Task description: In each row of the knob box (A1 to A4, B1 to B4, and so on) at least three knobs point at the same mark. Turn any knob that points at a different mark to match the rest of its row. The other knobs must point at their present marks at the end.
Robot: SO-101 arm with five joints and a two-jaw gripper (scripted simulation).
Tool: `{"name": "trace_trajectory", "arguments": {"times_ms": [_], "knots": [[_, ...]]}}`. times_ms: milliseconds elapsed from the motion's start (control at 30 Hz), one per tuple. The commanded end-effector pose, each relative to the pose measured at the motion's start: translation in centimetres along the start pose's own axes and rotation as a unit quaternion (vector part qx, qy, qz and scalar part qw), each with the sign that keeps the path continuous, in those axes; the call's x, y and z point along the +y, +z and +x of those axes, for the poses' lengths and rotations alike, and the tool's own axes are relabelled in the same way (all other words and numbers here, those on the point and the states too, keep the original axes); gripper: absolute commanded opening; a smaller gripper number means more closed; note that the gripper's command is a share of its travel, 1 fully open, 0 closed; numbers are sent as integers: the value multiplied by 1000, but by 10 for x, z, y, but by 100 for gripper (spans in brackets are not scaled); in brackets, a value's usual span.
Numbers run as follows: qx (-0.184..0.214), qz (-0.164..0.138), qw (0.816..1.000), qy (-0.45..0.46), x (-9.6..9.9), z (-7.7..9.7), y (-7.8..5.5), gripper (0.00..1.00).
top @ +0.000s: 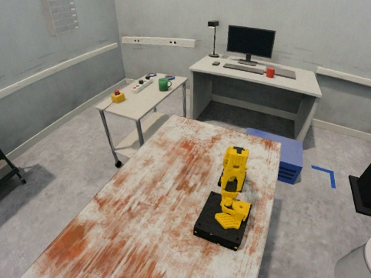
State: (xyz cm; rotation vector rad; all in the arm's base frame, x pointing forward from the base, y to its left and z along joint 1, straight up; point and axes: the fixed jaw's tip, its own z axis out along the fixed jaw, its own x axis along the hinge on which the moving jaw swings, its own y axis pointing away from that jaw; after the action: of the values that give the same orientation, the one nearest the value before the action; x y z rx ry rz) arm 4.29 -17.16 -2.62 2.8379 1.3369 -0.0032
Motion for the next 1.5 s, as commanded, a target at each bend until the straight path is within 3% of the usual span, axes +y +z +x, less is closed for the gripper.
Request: {"name": "trace_trajectory", "arguments": {"times_ms": [0,400,1467], "knots": [[1,1,1000,3,-1,-1,5,10],[1,1,1000,3,-1,-1,16,10],[1,1,1000,3,-4,2,19,10]]}}
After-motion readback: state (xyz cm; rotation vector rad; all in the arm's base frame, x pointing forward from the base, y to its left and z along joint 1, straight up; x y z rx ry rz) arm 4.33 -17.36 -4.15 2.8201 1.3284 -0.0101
